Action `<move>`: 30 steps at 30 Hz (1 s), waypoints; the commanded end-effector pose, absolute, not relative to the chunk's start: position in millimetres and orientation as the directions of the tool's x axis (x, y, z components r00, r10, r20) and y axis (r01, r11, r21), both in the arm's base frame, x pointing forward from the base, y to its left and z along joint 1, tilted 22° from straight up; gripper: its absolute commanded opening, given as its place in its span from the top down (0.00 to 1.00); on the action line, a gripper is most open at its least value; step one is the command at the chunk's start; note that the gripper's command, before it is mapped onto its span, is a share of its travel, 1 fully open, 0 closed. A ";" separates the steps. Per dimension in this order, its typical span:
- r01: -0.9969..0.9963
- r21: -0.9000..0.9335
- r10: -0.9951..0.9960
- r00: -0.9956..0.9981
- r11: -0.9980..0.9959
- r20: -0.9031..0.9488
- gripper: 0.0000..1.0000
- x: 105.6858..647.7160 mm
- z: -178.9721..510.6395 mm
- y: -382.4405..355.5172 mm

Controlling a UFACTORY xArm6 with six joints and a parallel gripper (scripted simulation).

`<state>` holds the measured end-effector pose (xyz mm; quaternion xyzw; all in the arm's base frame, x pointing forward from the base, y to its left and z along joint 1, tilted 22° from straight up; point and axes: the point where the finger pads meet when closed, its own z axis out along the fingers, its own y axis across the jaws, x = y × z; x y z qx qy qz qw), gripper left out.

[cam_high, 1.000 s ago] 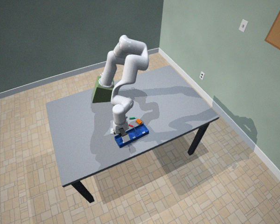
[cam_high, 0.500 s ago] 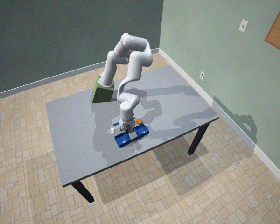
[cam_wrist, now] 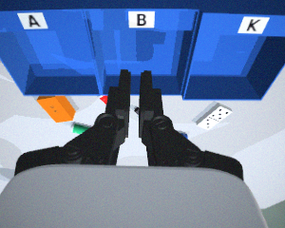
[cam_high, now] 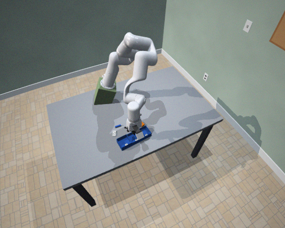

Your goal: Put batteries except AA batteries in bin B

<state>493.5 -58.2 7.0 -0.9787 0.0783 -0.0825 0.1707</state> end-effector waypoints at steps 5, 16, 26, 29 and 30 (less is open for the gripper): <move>-0.125 -0.347 -0.182 0.974 -0.930 0.137 0.93 497.5 -6.5 -53.2; -0.125 -0.347 -0.182 0.974 -0.930 0.137 0.93 503.0 -33.7 -43.8; -0.125 -0.347 -0.182 0.974 -0.930 0.137 0.93 505.1 -44.3 -40.1; -0.125 -0.347 -0.182 0.974 -0.930 0.137 0.93 505.1 -44.3 -40.1; -0.125 -0.347 -0.182 0.974 -0.930 0.137 0.93 505.1 -44.3 -40.1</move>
